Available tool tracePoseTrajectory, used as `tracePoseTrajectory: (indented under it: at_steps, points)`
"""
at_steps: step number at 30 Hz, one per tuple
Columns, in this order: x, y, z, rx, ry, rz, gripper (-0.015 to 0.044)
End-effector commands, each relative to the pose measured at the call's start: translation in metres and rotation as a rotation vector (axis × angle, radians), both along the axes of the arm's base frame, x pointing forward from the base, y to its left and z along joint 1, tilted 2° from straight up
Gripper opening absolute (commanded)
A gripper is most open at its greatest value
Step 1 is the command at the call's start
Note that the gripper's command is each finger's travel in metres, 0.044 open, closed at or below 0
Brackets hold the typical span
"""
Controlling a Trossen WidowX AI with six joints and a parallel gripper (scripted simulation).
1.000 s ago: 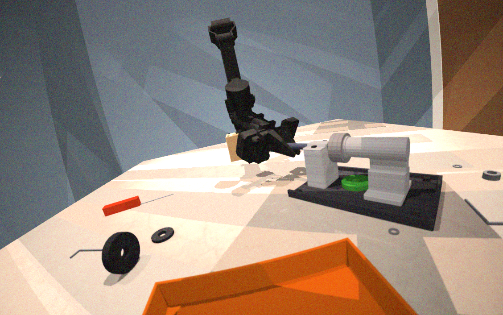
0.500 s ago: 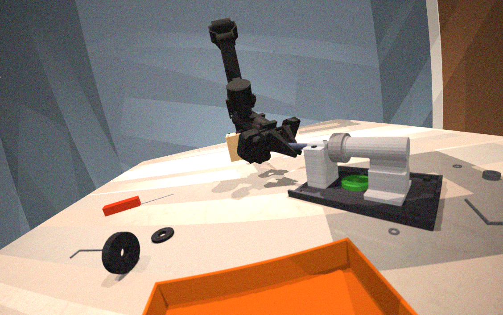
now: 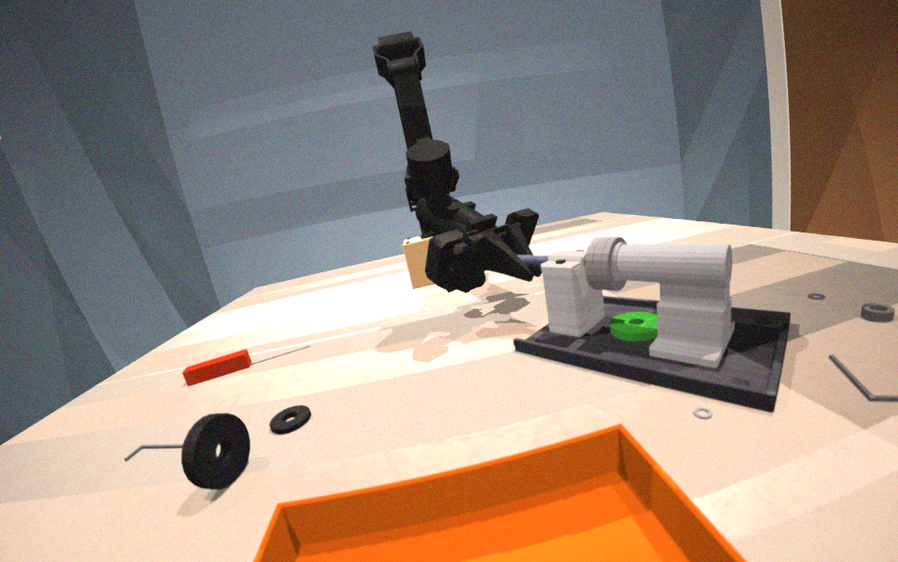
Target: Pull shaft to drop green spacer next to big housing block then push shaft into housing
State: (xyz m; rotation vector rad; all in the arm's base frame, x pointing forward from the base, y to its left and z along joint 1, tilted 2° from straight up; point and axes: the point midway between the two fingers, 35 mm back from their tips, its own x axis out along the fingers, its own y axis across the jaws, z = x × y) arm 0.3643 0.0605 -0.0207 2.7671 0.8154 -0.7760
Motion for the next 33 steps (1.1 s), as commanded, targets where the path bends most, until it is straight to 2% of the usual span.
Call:
tracePoseTrajectory:
  at_steps: [1,33]
  points:
    - [0.0041,0.0011,0.002,0.002,-0.008,0.0,0.0]
    - [0.0118,0.0061,0.0021,0.002,-0.008,0.0,0.0]
